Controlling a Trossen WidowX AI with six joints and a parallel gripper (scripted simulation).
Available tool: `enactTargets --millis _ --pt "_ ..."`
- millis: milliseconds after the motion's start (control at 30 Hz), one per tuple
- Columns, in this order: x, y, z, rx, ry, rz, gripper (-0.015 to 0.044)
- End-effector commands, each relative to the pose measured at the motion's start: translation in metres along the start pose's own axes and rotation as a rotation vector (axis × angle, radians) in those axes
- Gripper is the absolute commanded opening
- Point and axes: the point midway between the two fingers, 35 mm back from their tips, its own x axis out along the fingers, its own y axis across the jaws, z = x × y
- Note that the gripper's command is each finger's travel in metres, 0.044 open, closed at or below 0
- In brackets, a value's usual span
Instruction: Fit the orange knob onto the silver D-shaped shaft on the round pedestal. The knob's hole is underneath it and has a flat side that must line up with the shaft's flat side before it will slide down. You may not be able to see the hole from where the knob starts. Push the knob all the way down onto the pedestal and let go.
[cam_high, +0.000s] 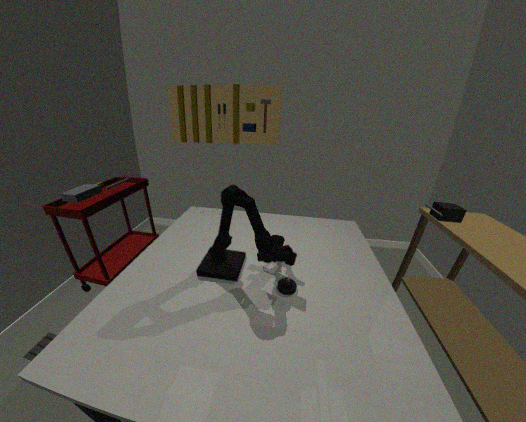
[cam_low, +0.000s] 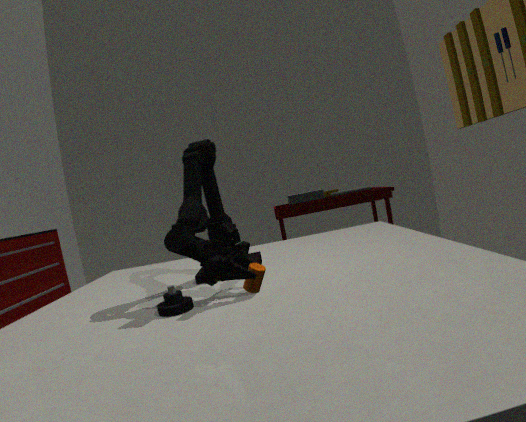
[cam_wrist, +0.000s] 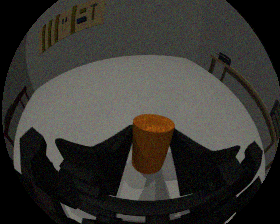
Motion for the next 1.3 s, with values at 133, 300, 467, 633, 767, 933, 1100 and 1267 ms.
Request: enactTargets --millis 133,300,467,633,767,933,1100,1267 --pt "-0.006 0.001 -0.008 -0.004 -0.145 0.004 0.0180" --pt "-0.009 0.001 -0.013 -0.003 -0.231 0.005 0.0180" --pt "-0.011 0.001 -0.015 -0.003 -0.262 0.005 0.0180" --pt "-0.010 0.001 -0.013 0.001 -0.247 0.009 0.0232" --pt "-0.010 0.001 -0.013 0.001 -0.247 0.009 0.0260" --pt "-0.010 0.001 -0.013 0.001 -0.247 0.009 0.0260" --pt "-0.010 0.001 -0.013 0.001 -0.247 0.009 0.0260" --pt "-0.010 0.001 -0.013 0.001 -0.247 0.009 0.0260"
